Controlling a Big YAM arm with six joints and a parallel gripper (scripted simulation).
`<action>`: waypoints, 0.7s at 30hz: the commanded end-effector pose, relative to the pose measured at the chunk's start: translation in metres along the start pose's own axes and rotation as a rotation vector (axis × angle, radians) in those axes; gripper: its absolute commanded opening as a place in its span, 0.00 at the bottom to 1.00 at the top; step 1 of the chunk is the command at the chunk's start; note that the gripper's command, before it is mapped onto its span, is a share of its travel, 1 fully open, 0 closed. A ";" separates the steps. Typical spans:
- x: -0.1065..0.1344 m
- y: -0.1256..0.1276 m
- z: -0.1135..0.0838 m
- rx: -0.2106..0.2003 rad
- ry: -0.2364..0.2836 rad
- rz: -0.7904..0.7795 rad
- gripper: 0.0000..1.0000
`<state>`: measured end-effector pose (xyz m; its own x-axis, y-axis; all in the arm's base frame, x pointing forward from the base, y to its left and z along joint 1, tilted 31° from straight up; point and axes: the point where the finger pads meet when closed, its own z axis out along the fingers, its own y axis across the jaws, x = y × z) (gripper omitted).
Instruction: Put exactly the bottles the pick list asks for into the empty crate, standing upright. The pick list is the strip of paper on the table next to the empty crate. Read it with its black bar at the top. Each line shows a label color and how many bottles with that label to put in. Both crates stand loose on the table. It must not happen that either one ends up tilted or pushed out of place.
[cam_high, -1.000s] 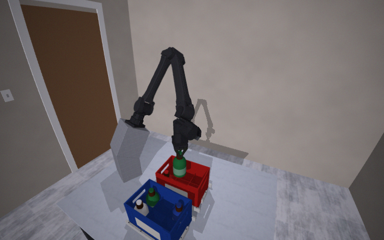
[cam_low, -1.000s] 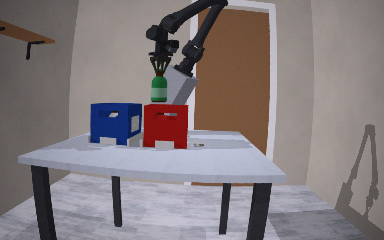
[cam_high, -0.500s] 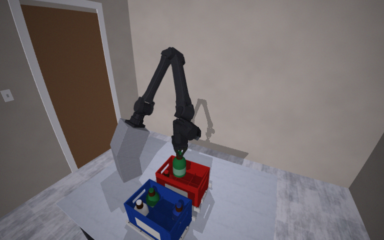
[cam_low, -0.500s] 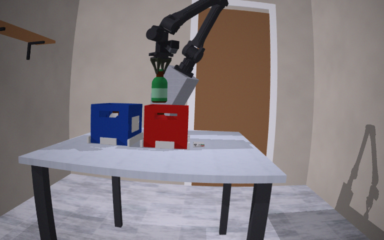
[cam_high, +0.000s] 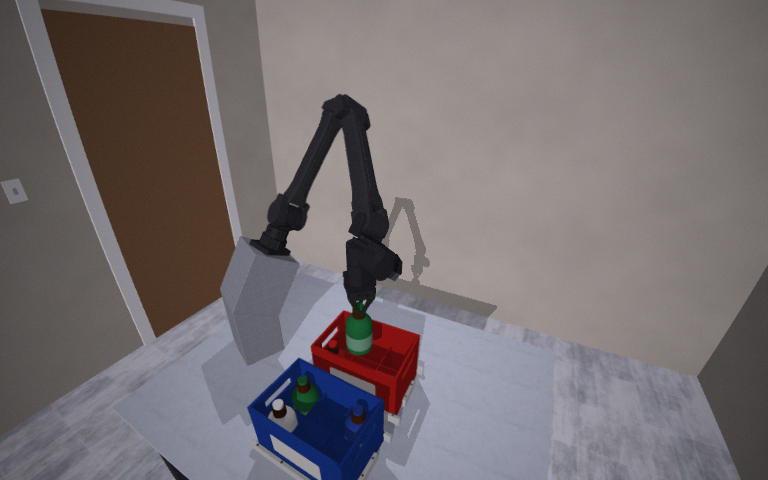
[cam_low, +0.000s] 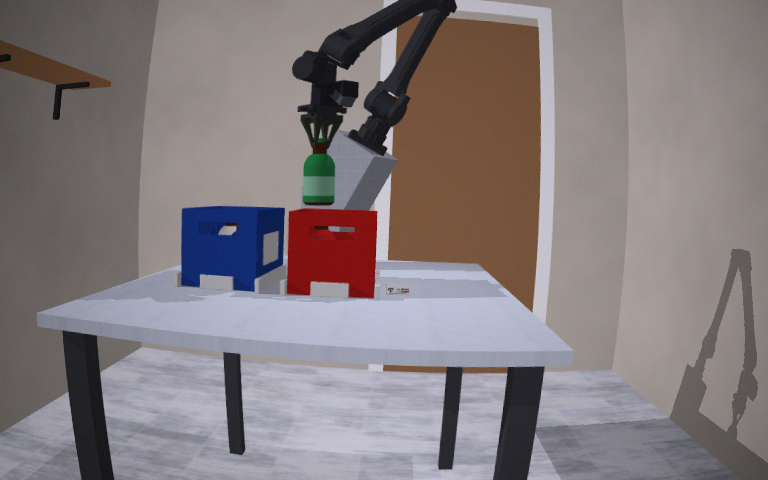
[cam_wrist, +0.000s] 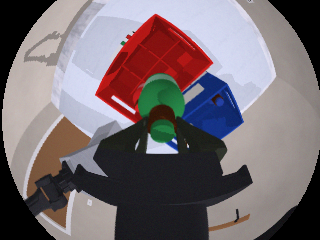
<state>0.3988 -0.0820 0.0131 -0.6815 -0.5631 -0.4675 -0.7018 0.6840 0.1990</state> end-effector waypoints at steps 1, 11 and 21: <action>-0.018 -0.012 -0.014 0.052 -0.022 -0.025 0.00; -0.016 -0.011 -0.013 0.048 -0.021 -0.024 0.00; -0.010 -0.007 0.005 0.017 -0.007 -0.011 0.00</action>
<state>0.3990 -0.0797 0.0112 -0.6783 -0.5660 -0.4686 -0.7046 0.6819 0.1963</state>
